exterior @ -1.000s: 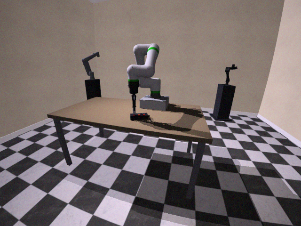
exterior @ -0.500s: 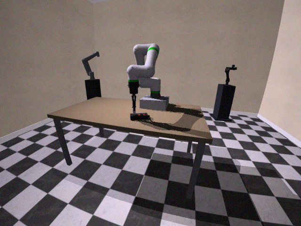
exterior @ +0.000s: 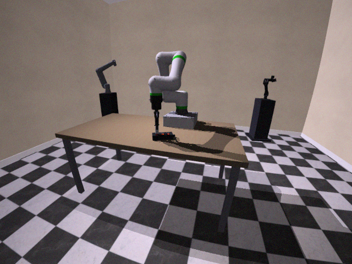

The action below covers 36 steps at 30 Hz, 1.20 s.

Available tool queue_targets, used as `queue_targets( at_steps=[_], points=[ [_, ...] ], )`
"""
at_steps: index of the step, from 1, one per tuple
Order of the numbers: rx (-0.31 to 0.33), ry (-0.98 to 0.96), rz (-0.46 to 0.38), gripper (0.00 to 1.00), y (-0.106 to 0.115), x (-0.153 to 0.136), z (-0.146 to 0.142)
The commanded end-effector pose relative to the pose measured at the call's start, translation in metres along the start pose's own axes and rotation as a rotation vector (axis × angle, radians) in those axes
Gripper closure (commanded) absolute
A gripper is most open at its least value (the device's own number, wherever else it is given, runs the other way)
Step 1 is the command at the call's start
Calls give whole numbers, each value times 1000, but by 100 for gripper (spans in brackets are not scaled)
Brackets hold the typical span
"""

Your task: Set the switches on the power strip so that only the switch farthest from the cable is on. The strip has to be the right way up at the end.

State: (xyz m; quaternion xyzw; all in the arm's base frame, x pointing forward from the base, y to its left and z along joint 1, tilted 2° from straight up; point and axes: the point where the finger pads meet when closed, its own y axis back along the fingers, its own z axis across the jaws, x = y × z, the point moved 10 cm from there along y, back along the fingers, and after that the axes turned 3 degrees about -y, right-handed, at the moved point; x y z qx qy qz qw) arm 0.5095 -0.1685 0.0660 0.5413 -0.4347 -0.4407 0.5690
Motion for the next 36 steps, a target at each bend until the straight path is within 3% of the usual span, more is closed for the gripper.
queue_targets(
  at_steps=[1, 36],
  points=[
    [0, 0, 0, 100, 0, 0, 0],
    [0, 0, 0, 100, -4, 0, 0]
  ],
)
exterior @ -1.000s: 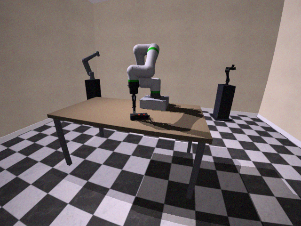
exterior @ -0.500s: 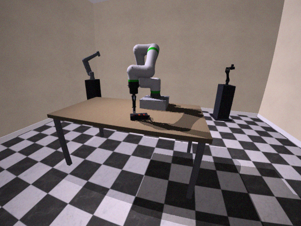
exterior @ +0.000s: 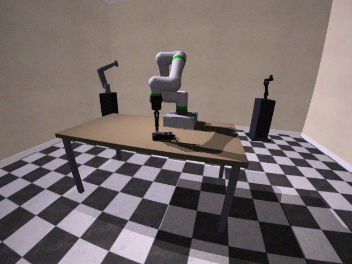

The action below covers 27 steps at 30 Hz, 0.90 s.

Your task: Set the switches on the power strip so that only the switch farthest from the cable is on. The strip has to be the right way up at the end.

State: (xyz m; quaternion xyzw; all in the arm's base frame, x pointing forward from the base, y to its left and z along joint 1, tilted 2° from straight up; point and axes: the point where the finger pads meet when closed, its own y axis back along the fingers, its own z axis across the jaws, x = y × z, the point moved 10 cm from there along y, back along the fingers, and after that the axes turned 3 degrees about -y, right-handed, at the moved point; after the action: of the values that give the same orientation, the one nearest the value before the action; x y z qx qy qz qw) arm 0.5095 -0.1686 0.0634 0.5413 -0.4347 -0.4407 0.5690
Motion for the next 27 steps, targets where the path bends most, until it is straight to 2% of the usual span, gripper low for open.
queue_targets(
  at_steps=[1, 27],
  points=[
    [0, 0, 0, 100, -1, 0, 0],
    [0, 0, 0, 100, -7, 0, 0]
  ],
)
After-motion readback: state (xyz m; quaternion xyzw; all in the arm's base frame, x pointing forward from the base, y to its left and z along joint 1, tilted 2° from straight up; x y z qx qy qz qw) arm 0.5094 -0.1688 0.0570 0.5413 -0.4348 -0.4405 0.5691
